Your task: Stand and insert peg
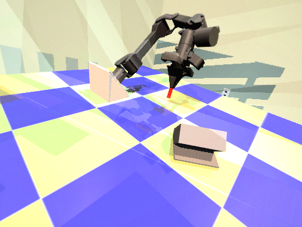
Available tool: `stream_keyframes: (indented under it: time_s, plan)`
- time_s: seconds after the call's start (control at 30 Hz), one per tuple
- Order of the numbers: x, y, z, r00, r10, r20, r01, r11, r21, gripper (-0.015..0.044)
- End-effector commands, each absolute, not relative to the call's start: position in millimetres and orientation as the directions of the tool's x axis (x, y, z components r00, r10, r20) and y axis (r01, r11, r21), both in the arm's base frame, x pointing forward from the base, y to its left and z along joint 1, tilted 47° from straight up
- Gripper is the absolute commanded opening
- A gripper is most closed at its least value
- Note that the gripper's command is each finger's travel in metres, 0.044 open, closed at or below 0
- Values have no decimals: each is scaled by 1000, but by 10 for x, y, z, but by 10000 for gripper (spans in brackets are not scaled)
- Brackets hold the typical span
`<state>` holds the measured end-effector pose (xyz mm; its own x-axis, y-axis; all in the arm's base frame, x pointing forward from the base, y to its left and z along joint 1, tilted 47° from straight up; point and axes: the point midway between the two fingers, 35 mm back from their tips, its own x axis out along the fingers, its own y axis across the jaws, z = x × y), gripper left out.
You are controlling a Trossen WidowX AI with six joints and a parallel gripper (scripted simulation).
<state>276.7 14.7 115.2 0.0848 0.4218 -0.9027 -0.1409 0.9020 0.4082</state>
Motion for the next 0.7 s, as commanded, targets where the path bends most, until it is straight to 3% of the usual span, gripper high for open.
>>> stream_keyframes:
  time_s: [0.0, 0.67]
  plan:
    - [2876, 146, 1160, 112, 391, -913, -166, 914, 371, 0]
    - [3481, 182, 1275, 293, 250, -923, -267, 948, 172, 0]
